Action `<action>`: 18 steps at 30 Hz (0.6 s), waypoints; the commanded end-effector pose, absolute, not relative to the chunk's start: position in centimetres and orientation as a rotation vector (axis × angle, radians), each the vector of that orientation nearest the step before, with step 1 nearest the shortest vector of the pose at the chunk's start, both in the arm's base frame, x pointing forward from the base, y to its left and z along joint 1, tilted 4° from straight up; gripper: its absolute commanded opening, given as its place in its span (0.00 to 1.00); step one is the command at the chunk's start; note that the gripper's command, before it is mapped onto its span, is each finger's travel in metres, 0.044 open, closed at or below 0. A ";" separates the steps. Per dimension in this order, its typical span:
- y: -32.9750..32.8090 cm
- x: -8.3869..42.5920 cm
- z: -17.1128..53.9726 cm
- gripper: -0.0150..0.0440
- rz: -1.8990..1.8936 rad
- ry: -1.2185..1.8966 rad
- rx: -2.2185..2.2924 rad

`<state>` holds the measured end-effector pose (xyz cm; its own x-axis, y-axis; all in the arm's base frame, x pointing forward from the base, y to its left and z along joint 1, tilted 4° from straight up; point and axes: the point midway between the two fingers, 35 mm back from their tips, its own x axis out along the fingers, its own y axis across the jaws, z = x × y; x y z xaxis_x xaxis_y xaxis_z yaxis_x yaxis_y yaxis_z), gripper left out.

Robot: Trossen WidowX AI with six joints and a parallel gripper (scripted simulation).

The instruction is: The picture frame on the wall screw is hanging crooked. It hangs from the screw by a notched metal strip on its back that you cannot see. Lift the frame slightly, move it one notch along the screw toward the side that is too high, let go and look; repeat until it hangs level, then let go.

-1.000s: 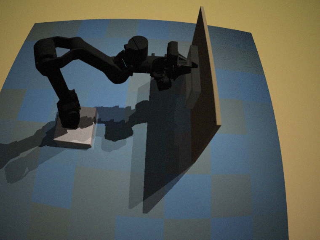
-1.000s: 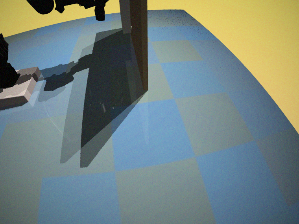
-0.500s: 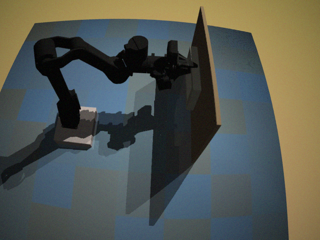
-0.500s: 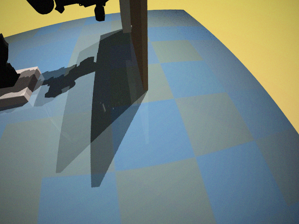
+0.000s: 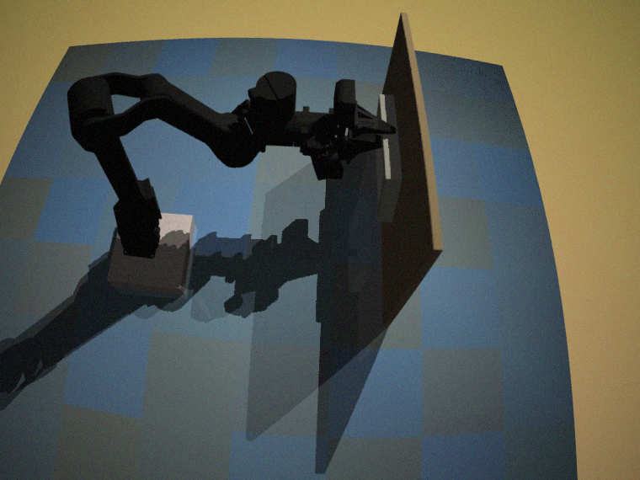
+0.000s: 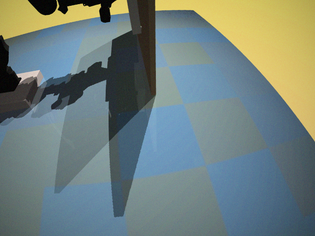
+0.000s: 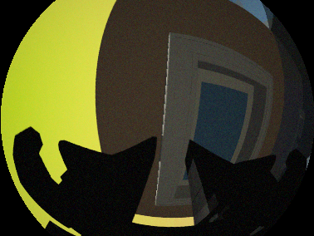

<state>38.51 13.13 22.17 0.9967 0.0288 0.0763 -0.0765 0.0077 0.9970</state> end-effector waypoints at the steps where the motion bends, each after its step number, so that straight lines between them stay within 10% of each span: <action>1: 13.1 38.5 22.2 0.61 0.082 -0.037 1.563; 18: 12.9 28.6 20.9 0.69 0.083 -0.036 1.721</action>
<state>29.17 13.22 21.25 0.9961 0.0331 0.0816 -0.0763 -0.1376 0.9875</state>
